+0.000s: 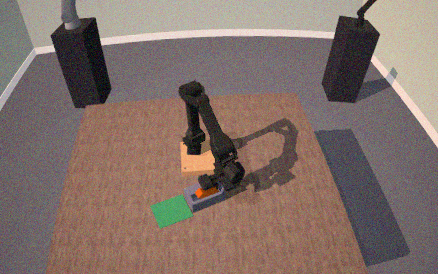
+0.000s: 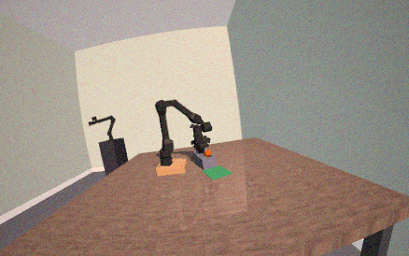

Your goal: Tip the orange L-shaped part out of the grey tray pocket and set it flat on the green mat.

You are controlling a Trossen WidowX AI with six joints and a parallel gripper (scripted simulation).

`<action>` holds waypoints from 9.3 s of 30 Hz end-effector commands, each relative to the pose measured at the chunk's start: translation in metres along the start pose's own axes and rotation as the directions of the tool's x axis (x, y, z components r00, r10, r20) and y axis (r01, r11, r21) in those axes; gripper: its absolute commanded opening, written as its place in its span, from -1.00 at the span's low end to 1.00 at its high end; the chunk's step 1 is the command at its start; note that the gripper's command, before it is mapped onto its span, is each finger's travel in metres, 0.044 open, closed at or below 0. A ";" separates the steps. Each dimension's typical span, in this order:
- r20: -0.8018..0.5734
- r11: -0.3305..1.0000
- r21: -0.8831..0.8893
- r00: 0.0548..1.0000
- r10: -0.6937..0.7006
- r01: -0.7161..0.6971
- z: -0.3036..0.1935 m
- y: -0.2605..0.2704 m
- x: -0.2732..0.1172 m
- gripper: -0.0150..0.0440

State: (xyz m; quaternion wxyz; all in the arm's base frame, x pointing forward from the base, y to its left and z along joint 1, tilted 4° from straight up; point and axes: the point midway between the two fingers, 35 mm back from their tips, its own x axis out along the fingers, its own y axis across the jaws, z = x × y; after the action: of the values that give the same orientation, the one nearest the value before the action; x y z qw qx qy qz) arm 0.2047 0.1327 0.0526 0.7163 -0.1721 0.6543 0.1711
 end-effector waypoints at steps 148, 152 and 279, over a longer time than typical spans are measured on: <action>0.008 -0.002 1.000 1.000 -0.017 -0.008 0.012 -0.088 -0.056 -0.49; 0.008 -0.002 1.000 1.000 -0.017 -0.008 0.012 -0.088 -0.062 -0.49; 0.006 -0.001 1.000 0.999 -0.032 -0.006 -0.003 -0.255 -0.050 -0.49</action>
State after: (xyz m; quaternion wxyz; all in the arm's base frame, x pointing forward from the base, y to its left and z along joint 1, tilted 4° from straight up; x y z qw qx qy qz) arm 0.3171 -0.0954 0.1124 0.6392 0.3799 0.5712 -0.3476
